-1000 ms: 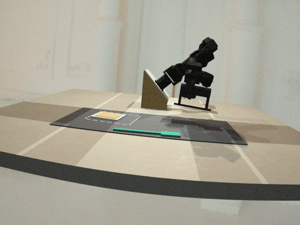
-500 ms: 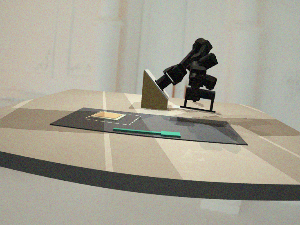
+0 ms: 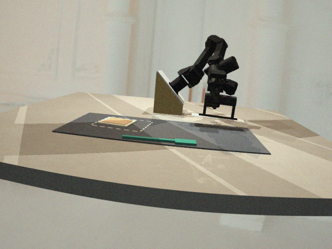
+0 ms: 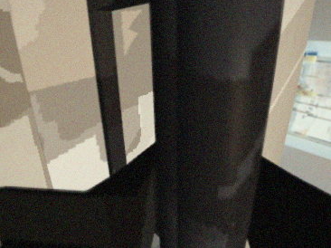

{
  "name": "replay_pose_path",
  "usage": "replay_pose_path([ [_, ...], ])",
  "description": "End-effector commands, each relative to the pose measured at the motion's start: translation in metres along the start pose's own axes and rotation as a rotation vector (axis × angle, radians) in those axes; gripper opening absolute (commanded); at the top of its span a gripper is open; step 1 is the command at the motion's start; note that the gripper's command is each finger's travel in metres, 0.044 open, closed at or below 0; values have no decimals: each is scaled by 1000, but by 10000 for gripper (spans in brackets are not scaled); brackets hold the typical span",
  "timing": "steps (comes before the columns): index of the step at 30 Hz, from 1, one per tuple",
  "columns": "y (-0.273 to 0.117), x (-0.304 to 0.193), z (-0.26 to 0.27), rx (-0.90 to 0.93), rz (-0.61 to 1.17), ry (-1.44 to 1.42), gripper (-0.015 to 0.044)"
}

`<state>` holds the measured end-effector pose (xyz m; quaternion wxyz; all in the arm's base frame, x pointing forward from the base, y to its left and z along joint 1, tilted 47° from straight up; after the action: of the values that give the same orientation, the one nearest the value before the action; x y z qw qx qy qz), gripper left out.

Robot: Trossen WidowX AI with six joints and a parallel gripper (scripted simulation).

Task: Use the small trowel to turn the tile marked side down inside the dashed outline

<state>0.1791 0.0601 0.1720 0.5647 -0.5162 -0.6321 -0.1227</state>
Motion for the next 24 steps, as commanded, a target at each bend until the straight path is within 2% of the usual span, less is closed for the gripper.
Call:
replay_pose_path([
  [1,4,0,2,-17,-2,6,0],
  [20,22,-4,23,-16,-1,6,0],
  [24,22,-4,23,-16,-1,6,105],
])
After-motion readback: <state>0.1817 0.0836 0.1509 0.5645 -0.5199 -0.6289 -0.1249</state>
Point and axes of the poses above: the point midway between the two fingers, 35 mm back from their tips, its own y axis out along the fingers, its own z axis across the jaws, x = y × z, the point moved 10 cm from there along -y, back along the fingers, and after that the axes turned 14 degrees about y, right-handed, at the moved point
